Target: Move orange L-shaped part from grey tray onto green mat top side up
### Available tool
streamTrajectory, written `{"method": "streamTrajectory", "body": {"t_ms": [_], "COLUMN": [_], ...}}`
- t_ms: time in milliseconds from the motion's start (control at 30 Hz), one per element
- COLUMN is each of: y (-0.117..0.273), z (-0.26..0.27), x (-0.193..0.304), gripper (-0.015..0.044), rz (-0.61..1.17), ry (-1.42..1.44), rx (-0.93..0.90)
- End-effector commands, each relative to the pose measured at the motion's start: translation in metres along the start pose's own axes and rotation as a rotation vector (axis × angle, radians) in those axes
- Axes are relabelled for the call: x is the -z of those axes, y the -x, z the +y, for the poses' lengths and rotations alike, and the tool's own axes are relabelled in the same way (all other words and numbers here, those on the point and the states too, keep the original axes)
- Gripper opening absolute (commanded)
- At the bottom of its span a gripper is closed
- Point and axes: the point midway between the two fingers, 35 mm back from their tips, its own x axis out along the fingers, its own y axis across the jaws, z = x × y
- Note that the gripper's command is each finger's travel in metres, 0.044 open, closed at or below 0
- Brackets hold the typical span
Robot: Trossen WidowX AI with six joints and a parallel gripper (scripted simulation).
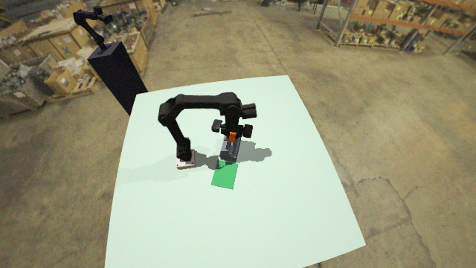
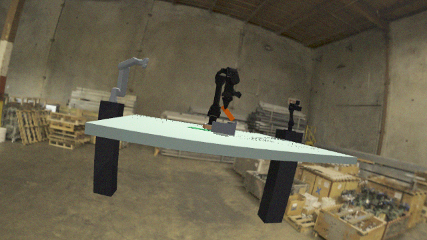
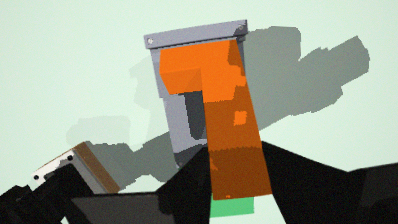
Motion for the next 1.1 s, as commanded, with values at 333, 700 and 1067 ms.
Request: {"method": "streamTrajectory", "body": {"t_ms": [333,700,1067], "y": [0.005,0.003,0.003], "z": [0.001,0.003,0.006], "x": [0.013,0.062,0.106], "gripper": [0.0,0.0,0.0], "rz": [-0.004,0.002,0.006], "ry": [0.005,0.005,0.005], "rx": [-0.004,-0.004,-0.004]}}
